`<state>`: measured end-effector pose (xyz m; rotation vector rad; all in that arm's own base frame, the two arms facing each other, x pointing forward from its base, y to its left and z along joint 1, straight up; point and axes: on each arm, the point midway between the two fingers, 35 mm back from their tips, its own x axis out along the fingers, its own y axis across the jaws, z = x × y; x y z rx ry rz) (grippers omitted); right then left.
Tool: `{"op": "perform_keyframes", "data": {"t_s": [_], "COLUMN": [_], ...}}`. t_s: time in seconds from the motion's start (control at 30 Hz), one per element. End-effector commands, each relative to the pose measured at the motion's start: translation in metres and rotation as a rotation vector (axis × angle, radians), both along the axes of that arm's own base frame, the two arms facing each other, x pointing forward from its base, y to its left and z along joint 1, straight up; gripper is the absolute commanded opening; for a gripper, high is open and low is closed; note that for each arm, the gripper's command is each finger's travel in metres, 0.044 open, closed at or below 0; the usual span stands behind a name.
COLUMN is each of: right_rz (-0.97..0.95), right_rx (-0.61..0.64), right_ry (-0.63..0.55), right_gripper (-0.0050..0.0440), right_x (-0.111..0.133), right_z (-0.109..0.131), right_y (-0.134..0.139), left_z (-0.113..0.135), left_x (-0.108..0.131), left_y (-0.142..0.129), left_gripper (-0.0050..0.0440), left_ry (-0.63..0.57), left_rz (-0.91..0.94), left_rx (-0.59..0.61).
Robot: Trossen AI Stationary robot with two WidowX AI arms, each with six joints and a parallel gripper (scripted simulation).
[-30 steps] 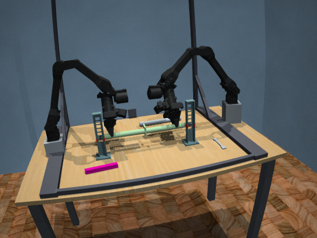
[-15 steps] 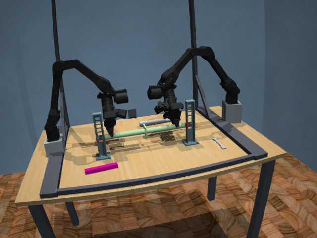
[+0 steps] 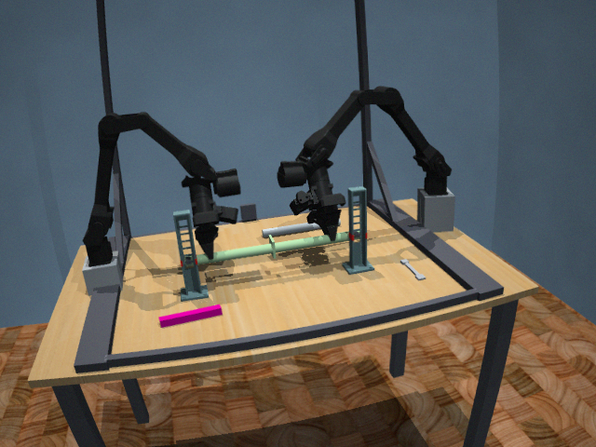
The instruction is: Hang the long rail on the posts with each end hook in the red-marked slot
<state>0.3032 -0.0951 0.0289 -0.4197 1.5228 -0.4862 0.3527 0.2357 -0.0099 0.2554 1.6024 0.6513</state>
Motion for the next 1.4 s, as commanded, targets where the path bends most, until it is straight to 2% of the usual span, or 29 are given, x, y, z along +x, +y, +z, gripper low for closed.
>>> {"op": "perform_keyframes", "data": {"t_s": [0.0,0.13,0.43,0.47,0.5,0.57,1.07,1.13,1.2,1.37], "right_rz": [0.002,0.002,0.002,0.002,0.002,0.002,0.002,0.002,0.002,0.001], "right_rx": [-0.008,-0.008,-0.008,-0.008,-0.008,-0.008,-0.008,-0.008,-0.008,-0.010], "right_ry": [-0.021,-0.021,-0.021,-0.021,-0.021,-0.021,-0.021,-0.021,-0.021,-0.015], "right_gripper": [-0.0050,-0.0050,-0.0050,0.0024,0.0048,0.0048,0.0408,0.0408,0.0440,0.0440], "right_x": [0.0026,0.0034,0.0034,0.0034,0.0034,0.0034,0.0034,0.0034,0.0034,0.0052], "right_z": [0.0059,0.0009,0.0009,0.0009,0.0009,0.0009,0.0009,0.0009,0.0009,-0.0003], "right_y": [-0.0014,-0.0009,-0.0009,-0.0009,-0.0009,-0.0009,-0.0009,-0.0009,-0.0009,0.0010], "left_z": [0.0145,0.0070,0.0070,0.0070,0.0070,0.0070,0.0070,0.0070,0.0070,0.0086], "left_x": [0.0055,0.0050,0.0050,0.0050,0.0050,0.0050,0.0056,0.0056,0.0056,0.0060], "left_y": [0.0052,0.0049,0.0049,0.0049,0.0049,0.0049,0.0040,0.0040,0.0040,0.0029], "left_gripper": [-0.0050,-0.0050,-0.0050,0.0024,0.0048,0.0048,0.0408,0.0408,0.0440,0.0440], "left_ry": [-0.040,-0.040,-0.040,-0.040,-0.040,-0.040,-0.040,-0.040,-0.040,-0.040], "left_rz": [0.005,0.005,0.005,0.005,0.005,0.005,0.005,0.005,0.005,0.007], "left_rx": [0.023,0.023,0.023,0.023,0.023,0.023,0.023,0.023,0.023,0.026]}}
